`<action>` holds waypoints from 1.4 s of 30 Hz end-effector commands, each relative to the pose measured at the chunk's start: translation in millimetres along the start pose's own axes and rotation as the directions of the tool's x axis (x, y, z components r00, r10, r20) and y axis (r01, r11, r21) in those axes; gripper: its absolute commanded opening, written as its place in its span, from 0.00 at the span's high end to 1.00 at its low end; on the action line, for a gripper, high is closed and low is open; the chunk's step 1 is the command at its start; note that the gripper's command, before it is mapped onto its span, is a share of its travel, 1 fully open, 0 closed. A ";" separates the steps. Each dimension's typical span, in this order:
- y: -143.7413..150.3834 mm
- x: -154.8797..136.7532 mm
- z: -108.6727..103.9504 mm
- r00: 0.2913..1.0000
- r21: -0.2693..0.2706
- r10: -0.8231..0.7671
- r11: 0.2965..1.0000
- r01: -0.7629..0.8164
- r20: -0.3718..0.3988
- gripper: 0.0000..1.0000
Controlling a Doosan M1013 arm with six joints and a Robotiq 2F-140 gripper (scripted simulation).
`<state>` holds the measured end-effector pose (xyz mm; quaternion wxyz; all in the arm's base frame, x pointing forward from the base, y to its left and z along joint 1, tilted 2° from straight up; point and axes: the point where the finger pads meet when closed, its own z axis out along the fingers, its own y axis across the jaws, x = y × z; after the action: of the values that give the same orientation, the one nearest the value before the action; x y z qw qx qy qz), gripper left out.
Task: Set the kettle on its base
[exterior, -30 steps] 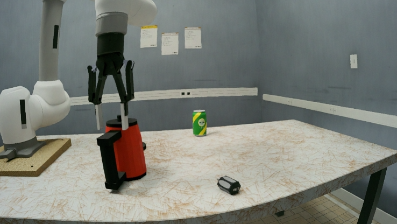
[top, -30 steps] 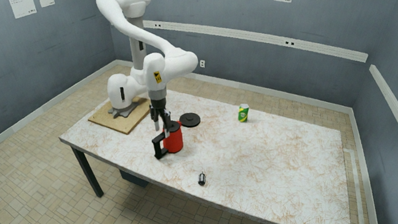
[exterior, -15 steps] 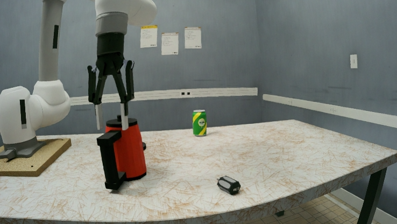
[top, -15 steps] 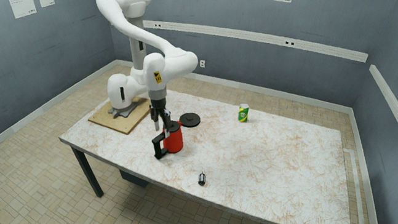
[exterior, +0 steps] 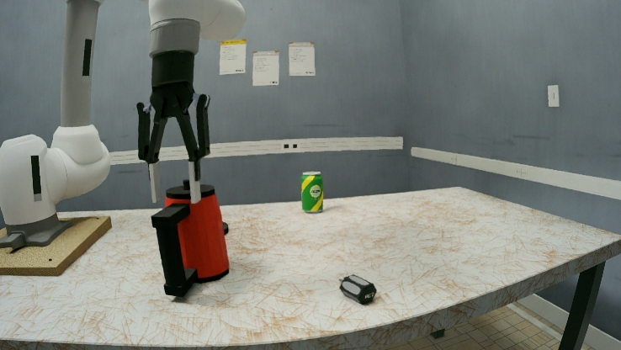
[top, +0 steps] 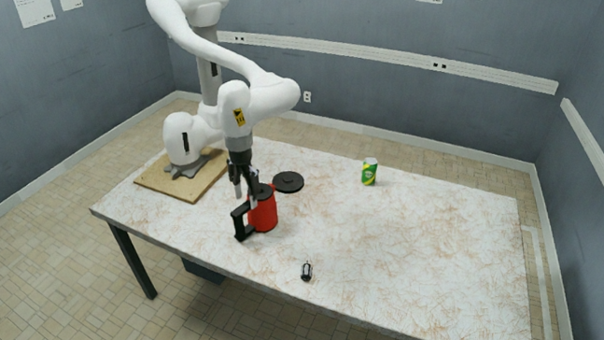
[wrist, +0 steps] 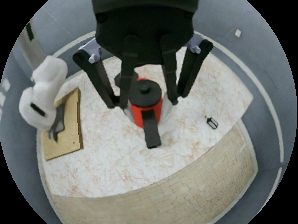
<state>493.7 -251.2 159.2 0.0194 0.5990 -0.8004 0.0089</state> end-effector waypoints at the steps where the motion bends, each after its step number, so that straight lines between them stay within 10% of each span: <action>1: -0.4 0.0 -0.6 1.000 0.001 0.000 1.000 0.000 0.000 0.48; 42: -0.4 0.0 48.3 1.000 0.001 0.000 1.000 0.000 0.000 0.48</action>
<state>492.7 -253.0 110.3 0.0194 0.5990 -0.8004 0.0089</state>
